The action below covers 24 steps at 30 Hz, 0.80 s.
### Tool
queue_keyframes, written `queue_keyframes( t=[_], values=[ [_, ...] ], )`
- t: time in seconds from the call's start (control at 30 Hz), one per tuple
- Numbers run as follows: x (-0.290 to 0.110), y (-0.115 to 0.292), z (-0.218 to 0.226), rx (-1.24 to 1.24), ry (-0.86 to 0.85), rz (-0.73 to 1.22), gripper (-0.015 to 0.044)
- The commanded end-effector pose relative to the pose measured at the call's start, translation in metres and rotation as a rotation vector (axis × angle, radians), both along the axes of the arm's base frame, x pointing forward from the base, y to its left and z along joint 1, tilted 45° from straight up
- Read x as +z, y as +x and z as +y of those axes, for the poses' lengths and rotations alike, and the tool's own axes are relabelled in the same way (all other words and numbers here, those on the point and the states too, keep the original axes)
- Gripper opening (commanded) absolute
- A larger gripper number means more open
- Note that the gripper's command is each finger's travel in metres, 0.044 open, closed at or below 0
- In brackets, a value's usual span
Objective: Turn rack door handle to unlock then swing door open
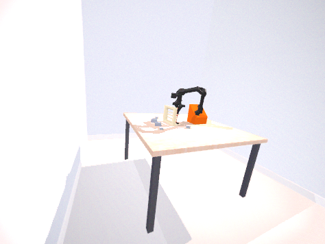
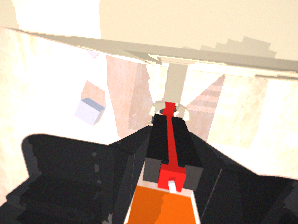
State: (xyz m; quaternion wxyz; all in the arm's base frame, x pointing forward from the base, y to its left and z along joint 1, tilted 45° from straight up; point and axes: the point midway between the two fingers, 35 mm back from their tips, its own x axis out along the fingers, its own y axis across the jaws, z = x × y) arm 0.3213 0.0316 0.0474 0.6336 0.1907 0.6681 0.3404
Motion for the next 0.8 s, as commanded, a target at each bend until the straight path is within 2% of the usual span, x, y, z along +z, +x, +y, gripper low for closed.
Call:
queue_keyframes(
  t=[0.0, 0.37, 0.5, 0.77],
  values=[
    [0.0001, 0.0005, 0.0003, -0.003, 0.001, -0.001, 0.0092],
    [0.0001, 0.0005, 0.0003, -0.003, 0.001, -0.001, 0.0019],
    [0.0001, 0.0005, 0.0003, 0.003, 0.002, -0.007, 0.0017],
    [0.0, 0.0005, -0.0001, 0.26, 0.045, -0.255, 0.0017]
  ],
)
